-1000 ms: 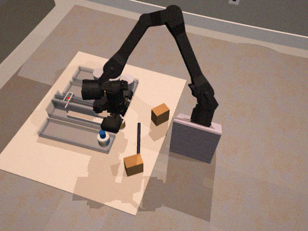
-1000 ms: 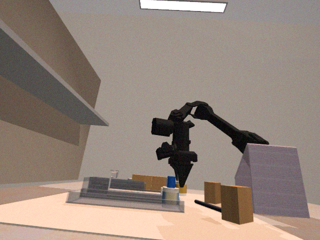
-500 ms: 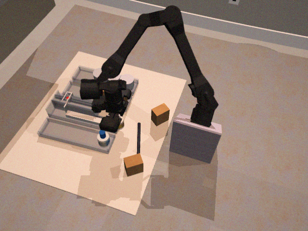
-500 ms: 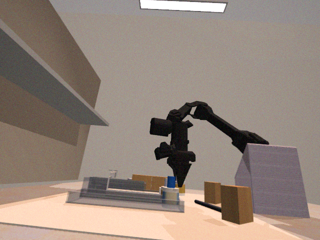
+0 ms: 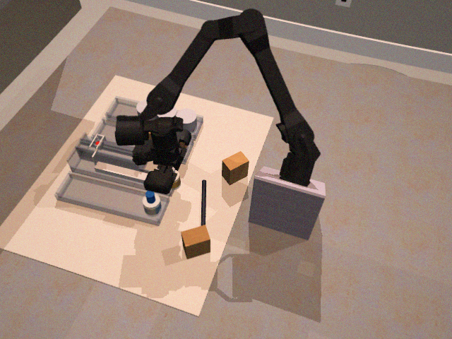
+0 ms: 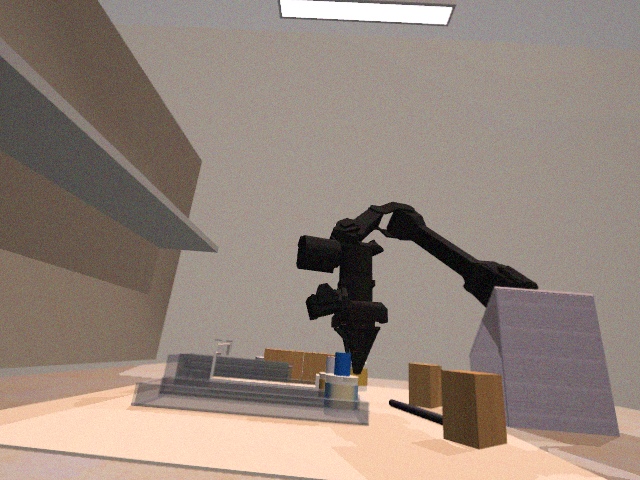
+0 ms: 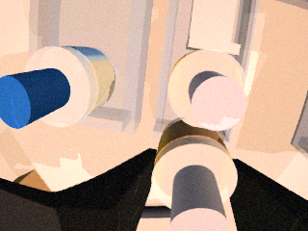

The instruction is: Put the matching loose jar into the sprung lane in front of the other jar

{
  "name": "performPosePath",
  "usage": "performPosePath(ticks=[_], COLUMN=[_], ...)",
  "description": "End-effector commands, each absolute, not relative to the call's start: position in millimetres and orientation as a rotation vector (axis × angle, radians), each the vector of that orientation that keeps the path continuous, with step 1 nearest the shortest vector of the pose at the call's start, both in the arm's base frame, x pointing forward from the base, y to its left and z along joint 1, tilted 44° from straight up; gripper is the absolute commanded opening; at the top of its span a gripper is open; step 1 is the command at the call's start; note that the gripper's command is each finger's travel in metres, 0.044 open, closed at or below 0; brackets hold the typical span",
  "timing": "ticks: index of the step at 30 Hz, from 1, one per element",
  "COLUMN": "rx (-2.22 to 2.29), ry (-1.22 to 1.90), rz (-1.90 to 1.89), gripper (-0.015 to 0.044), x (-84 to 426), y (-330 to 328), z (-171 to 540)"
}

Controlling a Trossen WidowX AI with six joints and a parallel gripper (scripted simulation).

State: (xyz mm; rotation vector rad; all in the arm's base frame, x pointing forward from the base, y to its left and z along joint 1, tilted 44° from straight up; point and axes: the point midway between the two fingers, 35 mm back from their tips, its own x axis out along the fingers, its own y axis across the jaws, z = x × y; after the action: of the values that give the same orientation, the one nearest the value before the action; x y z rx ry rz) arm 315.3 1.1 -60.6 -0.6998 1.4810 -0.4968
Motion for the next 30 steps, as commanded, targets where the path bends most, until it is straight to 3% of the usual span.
performPosePath(ticks=[1,30], rx=[-0.69,-0.689], ry=[1.445,1.445], rz=[-0.498,-0.498], gripper=[0.0,0.0], x=[329.4,339.6], y=[4.8,7.3], z=[-56.5,-54.1])
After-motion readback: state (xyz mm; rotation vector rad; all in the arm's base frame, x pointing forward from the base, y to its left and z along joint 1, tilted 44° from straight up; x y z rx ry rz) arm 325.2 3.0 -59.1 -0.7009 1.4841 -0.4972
